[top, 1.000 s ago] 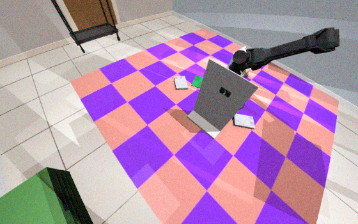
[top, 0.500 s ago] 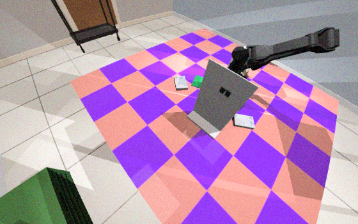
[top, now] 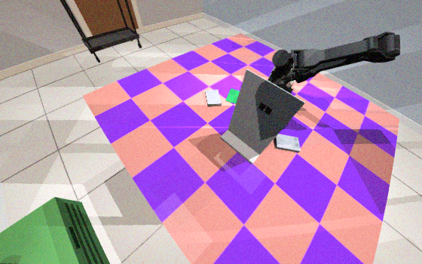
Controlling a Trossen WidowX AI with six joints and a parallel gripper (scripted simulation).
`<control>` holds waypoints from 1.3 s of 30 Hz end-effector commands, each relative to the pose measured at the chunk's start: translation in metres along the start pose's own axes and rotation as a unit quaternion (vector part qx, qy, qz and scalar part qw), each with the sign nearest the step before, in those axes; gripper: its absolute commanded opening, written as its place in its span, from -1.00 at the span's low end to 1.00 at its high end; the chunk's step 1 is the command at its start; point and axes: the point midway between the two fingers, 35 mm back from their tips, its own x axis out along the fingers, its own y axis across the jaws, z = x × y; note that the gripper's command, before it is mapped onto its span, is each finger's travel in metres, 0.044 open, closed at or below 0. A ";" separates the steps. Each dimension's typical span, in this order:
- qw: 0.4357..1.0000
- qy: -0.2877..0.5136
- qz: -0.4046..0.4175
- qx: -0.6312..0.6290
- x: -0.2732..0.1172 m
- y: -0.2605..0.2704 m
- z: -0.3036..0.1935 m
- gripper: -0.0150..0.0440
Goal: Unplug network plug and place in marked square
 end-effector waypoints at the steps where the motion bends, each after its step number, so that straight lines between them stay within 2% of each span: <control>1: 1.000 -0.001 -0.004 -0.005 -0.005 -0.005 0.001 0.04; 39: 1.000 -0.005 -0.007 -0.004 -0.041 -0.023 0.004 0.04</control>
